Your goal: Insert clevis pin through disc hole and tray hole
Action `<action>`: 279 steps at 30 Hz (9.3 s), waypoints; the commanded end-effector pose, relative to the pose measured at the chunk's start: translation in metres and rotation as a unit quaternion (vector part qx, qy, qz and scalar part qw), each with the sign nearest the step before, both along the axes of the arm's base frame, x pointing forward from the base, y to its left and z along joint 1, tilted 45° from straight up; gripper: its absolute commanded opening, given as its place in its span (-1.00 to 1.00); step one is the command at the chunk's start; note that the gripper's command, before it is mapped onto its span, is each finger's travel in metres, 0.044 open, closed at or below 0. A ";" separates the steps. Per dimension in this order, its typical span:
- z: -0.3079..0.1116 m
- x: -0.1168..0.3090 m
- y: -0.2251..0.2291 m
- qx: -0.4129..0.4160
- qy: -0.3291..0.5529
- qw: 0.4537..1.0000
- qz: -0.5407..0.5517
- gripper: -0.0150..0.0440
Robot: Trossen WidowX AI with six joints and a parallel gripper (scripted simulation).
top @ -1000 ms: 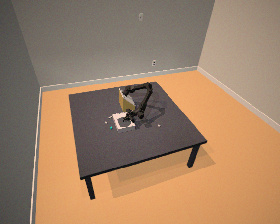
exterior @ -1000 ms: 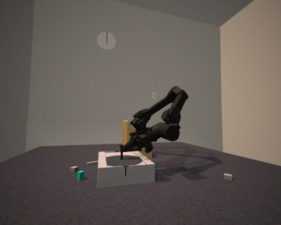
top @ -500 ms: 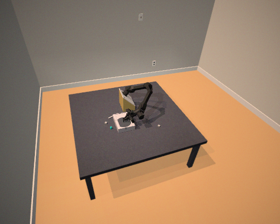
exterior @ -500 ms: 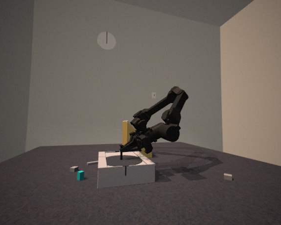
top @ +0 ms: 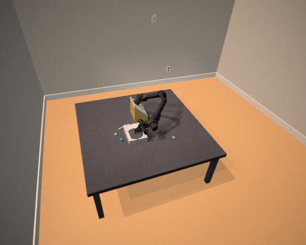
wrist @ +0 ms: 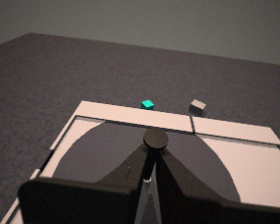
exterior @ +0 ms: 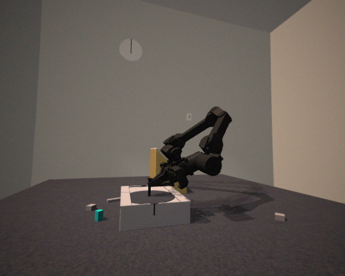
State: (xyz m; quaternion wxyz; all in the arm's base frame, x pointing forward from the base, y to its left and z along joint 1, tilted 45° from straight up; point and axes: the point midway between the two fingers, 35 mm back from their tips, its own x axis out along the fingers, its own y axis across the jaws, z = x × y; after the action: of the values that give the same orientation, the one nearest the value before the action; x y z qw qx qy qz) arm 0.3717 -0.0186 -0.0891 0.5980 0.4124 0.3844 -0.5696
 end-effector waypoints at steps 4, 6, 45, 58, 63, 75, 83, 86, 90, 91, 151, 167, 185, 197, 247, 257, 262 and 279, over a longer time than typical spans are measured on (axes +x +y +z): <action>0.000 -0.001 0.001 -0.001 -0.005 1.000 -0.005 -0.49; 0.000 -0.001 0.001 0.000 -0.006 1.000 -0.006 -0.49; -0.001 -0.009 0.000 0.012 0.005 1.000 0.005 -0.49; -0.001 -0.007 0.001 -0.001 0.001 1.000 0.000 -0.49; -0.001 -0.007 0.001 -0.002 -0.002 1.000 -0.003 -0.49; -0.001 -0.007 0.001 0.003 -0.008 1.000 -0.009 -0.49; -0.001 -0.008 0.001 0.011 -0.008 1.000 -0.008 -0.49; -0.001 -0.008 0.001 0.013 -0.007 1.000 -0.007 -0.49; 0.000 -0.008 0.001 0.015 -0.005 1.000 -0.005 -0.49; 0.000 -0.008 0.001 0.015 -0.005 1.000 -0.005 -0.49; -0.002 -0.025 0.001 0.010 -0.001 1.000 -0.003 -0.49; -0.003 -0.029 0.001 0.010 -0.001 1.000 -0.003 -0.49; -0.004 -0.035 0.001 0.010 -0.001 1.000 -0.003 -0.49; -0.004 -0.039 0.001 0.010 -0.001 1.000 -0.003 -0.49; -0.005 -0.053 0.001 0.010 0.000 1.000 -0.003 -0.49; -0.005 -0.052 0.001 0.009 -0.001 1.000 -0.002 -0.49; -0.005 -0.052 0.001 0.009 -0.001 1.000 -0.002 -0.49; -0.006 -0.053 0.003 0.010 0.000 1.000 -0.003 -0.49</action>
State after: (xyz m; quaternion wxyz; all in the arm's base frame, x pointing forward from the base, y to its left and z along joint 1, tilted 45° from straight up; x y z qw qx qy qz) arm 0.3193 -0.0169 -0.0944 0.5933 0.4191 0.3881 -0.5672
